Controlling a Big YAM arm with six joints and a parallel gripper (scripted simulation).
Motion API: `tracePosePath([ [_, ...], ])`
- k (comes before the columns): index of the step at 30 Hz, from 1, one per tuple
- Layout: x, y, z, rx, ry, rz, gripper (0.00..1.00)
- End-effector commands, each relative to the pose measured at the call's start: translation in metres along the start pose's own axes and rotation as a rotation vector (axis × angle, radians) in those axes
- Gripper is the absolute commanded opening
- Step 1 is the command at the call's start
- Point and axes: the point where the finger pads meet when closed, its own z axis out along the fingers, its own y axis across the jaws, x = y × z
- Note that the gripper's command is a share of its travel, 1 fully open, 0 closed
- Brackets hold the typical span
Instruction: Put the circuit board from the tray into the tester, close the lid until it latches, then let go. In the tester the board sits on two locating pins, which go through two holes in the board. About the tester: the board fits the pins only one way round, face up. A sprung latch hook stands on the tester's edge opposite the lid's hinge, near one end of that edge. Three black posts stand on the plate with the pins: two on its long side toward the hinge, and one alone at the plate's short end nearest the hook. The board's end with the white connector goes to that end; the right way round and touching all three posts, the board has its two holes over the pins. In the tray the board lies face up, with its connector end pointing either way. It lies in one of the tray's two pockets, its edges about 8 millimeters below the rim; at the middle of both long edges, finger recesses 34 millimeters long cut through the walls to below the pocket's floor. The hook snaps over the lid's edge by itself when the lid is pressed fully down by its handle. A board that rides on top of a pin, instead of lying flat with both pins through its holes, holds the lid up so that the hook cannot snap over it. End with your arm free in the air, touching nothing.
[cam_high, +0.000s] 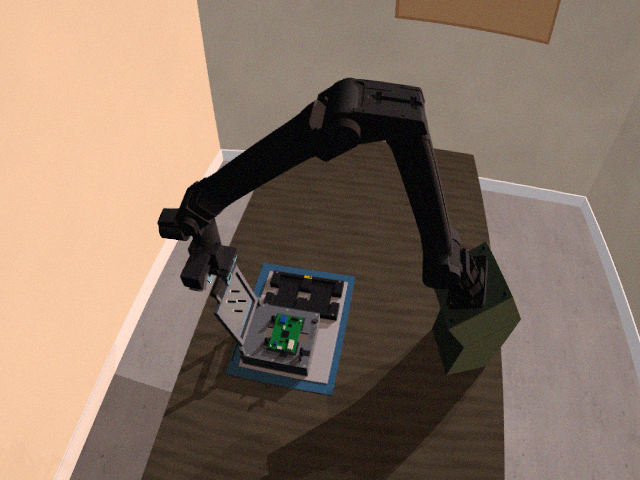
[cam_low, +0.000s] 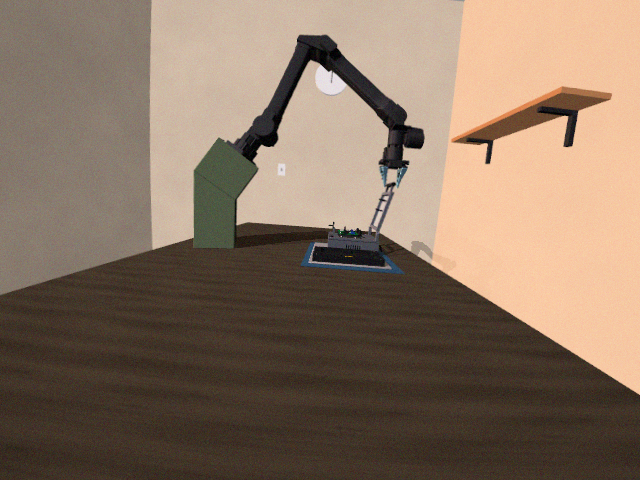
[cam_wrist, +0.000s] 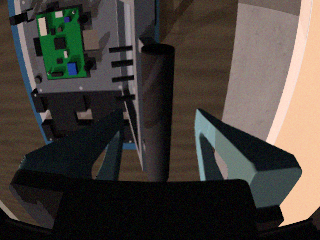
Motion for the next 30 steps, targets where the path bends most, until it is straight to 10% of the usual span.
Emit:
tracePosePath([
  [1, -0.0053, -0.0025, 0.0056, 0.0, -0.005, -0.002, 0.48],
  [30, -0.0059, -0.0001, 0.007, -0.002, -0.005, 0.0, 0.48],
])
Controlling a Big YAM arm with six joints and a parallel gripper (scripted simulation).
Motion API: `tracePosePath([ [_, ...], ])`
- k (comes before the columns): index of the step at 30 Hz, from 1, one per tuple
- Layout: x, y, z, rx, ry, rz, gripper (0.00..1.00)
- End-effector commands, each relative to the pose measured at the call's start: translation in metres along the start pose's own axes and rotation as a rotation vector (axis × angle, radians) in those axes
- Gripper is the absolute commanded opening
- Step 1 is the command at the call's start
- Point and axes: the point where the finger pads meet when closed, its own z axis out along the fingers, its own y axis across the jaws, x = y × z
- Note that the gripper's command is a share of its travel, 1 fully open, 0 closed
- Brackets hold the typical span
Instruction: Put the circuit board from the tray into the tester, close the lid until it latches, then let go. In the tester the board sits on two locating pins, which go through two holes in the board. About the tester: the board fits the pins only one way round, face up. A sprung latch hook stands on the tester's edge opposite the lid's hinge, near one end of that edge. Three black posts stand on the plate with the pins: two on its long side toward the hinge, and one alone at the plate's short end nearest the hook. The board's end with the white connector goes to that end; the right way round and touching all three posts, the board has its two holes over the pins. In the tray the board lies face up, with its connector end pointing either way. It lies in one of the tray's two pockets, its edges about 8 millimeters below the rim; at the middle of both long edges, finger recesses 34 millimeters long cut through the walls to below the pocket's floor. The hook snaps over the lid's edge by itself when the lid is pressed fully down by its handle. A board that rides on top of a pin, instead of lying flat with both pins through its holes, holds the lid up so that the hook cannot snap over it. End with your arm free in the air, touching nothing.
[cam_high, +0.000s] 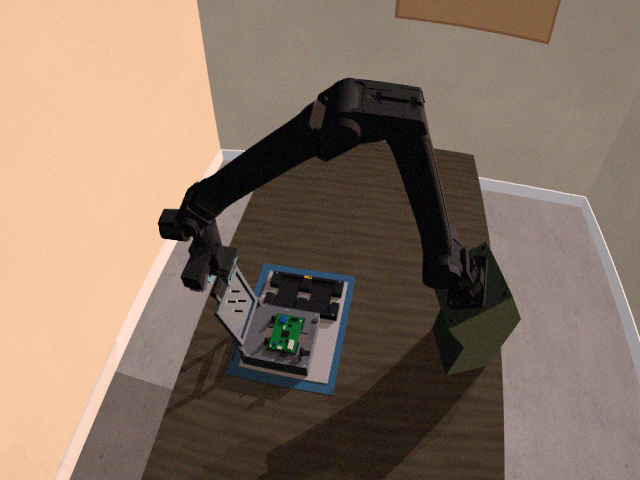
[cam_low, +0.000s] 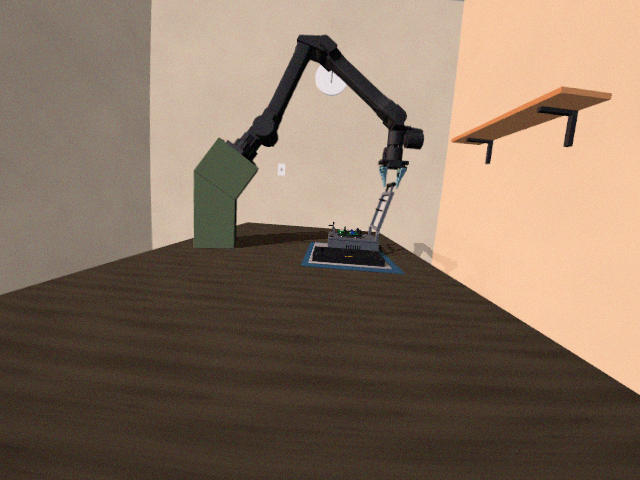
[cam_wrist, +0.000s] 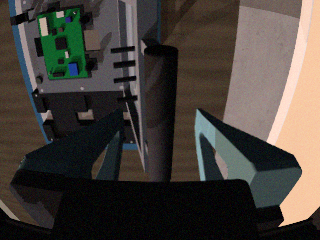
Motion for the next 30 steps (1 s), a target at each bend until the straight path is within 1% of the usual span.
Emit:
tracePosePath([
  [1, -0.0058, -0.0026, 0.0055, 0.003, -0.005, -0.001, 0.48],
  [9, -0.0068, -0.0064, 0.0033, 0.012, -0.006, -0.003, 0.48],
  [30, -0.0066, -0.004, 0.0043, 0.007, -0.005, -0.003, 0.48],
])
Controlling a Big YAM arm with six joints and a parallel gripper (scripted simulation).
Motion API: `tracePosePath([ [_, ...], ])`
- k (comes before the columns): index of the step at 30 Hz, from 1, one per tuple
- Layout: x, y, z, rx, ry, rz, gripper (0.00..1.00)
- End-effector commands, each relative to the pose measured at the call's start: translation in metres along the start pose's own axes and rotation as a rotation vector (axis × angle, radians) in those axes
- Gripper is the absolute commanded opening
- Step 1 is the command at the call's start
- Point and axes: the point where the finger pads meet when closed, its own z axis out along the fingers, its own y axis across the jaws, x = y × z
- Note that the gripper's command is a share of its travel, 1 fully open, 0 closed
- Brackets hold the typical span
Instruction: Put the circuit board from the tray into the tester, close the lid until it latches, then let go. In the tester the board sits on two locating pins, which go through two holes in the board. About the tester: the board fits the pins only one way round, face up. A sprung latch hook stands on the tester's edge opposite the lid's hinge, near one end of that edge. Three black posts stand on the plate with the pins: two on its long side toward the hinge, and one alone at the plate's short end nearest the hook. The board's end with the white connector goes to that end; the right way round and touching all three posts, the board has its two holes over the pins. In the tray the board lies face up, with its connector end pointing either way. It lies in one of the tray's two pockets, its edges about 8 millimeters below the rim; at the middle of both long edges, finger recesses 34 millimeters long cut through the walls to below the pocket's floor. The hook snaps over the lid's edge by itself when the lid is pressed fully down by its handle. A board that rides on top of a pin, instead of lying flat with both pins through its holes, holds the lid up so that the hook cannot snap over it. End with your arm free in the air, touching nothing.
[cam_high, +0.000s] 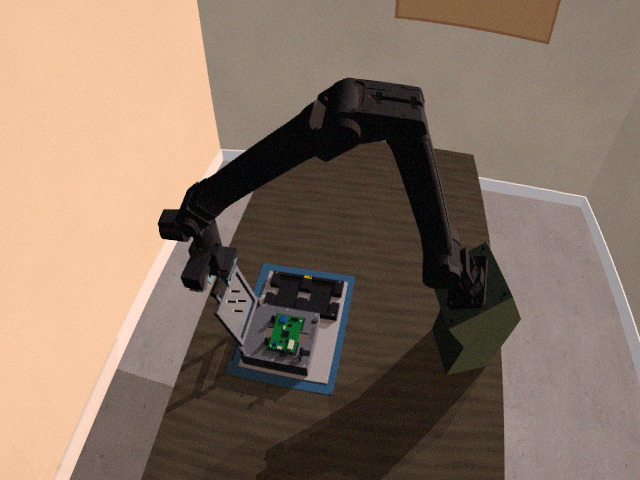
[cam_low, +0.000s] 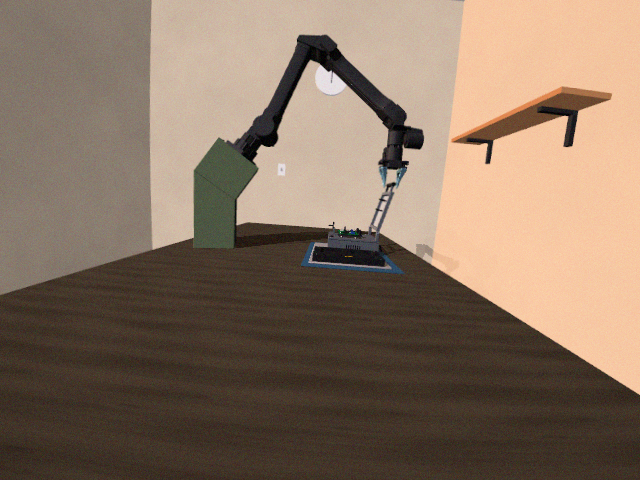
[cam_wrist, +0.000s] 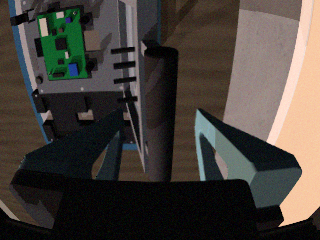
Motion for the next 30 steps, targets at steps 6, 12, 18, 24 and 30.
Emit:
tracePosePath([
  [6, -0.006, -0.004, 0.0041, 0.006, -0.005, -0.002, 0.48],
  [12, -0.006, -0.0039, 0.0041, 0.006, -0.005, -0.002, 0.48],
  [18, -0.006, -0.0039, 0.0041, 0.006, -0.005, -0.002, 0.48],
  [24, -0.006, -0.0039, 0.0041, 0.006, -0.005, -0.002, 0.48],
  [30, -0.006, -0.0039, 0.0041, 0.006, -0.005, -0.002, 0.0],
])
